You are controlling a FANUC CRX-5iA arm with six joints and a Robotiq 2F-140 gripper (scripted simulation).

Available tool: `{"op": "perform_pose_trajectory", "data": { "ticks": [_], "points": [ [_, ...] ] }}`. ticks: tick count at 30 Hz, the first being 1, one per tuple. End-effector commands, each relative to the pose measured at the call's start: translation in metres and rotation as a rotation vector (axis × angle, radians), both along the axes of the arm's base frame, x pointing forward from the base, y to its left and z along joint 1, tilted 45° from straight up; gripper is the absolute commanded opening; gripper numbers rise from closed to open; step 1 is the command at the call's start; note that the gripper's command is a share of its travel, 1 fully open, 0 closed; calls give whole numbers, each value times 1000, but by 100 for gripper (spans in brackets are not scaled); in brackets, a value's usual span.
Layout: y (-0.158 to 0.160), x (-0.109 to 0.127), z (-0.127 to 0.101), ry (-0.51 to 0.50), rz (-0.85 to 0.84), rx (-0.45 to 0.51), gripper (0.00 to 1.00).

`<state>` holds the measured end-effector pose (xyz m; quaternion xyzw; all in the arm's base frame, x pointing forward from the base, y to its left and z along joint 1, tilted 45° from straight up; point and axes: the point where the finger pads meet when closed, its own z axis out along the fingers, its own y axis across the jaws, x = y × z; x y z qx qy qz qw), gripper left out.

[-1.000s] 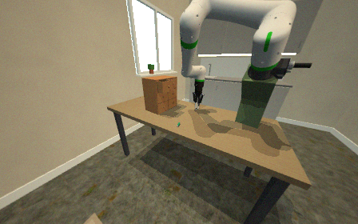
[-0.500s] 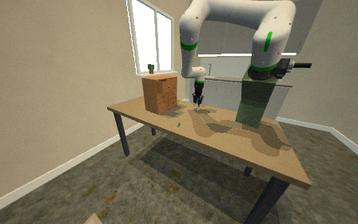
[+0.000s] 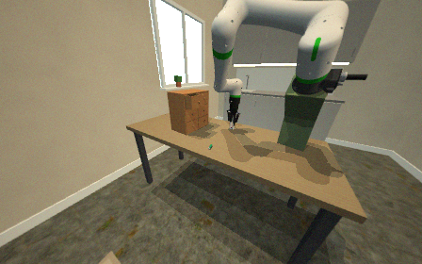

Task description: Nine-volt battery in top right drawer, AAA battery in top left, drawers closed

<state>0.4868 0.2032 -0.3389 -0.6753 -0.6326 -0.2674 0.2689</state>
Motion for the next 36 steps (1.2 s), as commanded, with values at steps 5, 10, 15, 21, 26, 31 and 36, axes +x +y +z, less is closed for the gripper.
{"op": "perform_pose_trajectory", "data": {
  "ticks": [5, 10, 15, 21, 26, 31, 36],
  "points": [
    [0, 0, 0, 0, 0, 0, 3],
    [0, 0, 0, 0, 0, 0, 3],
    [0, 0, 0, 0, 0, 0, 3],
    [0, 0, 0, 0, 0, 0, 3],
    [-22, -1, 22, 0, 0, 0, 3],
    [-48, -1, 48, 0, 0, 0, 3],
    [-70, -2, 71, 0, 0, 0, 3]
  ]
}}
